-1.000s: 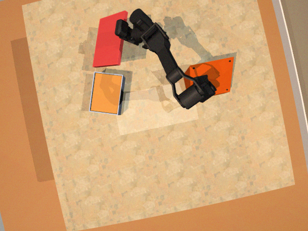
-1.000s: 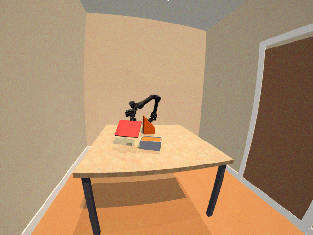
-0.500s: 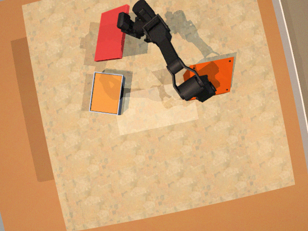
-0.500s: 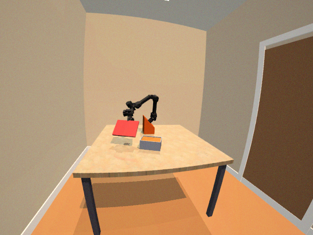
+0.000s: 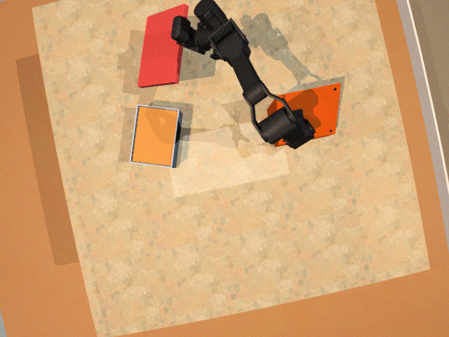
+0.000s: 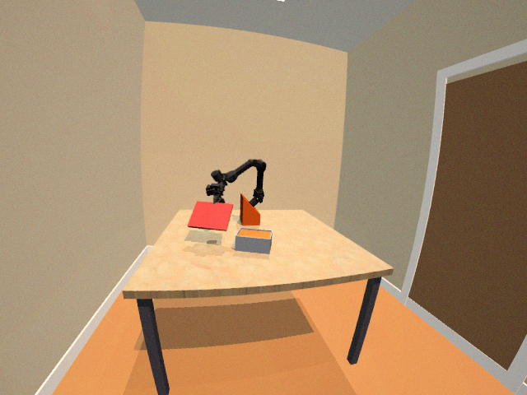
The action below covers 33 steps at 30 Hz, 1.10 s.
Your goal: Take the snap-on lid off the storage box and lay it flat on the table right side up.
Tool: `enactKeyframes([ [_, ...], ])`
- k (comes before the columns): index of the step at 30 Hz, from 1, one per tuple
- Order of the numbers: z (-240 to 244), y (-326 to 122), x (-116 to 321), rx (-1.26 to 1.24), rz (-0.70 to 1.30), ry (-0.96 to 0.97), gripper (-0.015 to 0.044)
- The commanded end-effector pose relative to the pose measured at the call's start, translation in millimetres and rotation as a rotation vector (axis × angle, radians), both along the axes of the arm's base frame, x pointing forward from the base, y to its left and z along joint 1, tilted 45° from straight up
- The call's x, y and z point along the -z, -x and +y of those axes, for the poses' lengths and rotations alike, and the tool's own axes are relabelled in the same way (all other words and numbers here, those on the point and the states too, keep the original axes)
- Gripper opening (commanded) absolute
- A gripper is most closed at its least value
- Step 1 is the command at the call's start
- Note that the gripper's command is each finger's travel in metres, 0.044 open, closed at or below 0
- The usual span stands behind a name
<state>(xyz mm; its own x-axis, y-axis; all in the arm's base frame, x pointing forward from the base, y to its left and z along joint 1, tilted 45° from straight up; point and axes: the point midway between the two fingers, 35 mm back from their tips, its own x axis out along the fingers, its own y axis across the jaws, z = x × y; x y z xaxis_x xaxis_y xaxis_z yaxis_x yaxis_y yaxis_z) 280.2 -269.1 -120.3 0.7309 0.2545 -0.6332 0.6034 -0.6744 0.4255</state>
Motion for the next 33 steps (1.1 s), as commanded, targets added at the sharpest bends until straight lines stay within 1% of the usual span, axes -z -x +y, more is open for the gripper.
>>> enactKeyframes([
  [1,7,1,4,0.0,-0.005,-0.007,0.0],
  [33,26,1,23,0.0,-0.005,-0.007,0.0],
])
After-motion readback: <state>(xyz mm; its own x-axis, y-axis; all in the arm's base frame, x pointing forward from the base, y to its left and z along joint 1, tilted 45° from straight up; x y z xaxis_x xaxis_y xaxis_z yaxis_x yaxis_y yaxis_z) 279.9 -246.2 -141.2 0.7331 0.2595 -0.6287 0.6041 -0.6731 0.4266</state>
